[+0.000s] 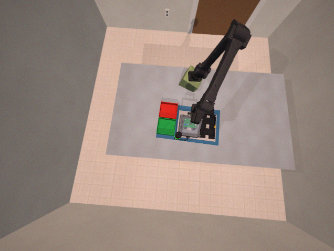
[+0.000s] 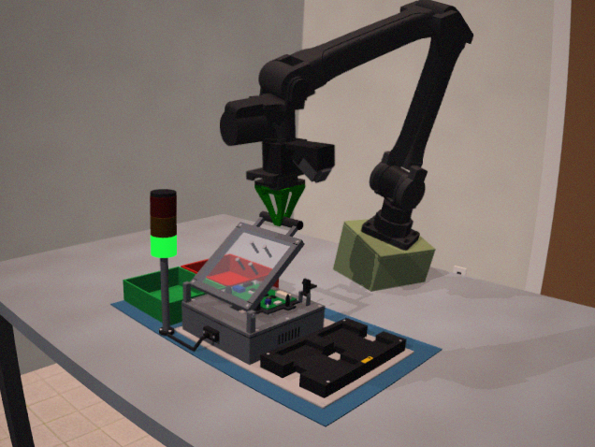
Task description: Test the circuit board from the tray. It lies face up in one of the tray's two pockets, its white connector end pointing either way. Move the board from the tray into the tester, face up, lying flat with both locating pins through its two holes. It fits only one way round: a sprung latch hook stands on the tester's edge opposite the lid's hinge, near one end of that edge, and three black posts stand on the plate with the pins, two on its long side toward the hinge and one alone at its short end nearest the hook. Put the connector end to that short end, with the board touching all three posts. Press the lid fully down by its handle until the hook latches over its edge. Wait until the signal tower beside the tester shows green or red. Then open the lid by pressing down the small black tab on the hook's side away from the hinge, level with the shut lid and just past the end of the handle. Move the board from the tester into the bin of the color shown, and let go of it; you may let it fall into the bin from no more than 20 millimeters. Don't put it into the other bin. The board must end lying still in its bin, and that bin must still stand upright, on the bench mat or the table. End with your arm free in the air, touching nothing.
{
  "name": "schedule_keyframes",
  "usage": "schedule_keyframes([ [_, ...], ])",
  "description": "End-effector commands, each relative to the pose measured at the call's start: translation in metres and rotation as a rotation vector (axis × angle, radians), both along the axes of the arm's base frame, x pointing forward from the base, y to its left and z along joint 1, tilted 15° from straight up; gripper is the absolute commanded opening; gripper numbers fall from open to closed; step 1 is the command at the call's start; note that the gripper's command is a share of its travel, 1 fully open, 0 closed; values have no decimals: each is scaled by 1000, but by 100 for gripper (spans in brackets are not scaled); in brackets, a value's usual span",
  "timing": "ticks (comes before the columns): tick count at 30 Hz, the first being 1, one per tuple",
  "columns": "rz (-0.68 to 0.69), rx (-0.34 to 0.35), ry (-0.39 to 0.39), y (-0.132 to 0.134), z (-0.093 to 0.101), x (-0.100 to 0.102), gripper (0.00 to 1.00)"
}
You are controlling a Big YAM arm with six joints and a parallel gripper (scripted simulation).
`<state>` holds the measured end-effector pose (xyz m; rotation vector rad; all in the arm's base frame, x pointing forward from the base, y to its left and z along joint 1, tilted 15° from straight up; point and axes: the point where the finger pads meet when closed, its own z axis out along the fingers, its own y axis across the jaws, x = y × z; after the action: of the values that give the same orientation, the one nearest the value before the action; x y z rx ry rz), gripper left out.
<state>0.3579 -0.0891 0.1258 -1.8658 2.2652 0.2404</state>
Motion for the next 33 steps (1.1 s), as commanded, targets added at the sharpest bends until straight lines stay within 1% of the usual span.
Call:
schedule_keyframes([
  [1,-35,-58,-178,-26,64,48,0],
  [19,-35,-58,-178,-26,64,48,0],
  [20,-34,-45,-144,-27,58,49,0],
  [23,-35,-55,-171,-27,63,51,0],
  [33,-35,-55,-171,-27,63,51,0],
])
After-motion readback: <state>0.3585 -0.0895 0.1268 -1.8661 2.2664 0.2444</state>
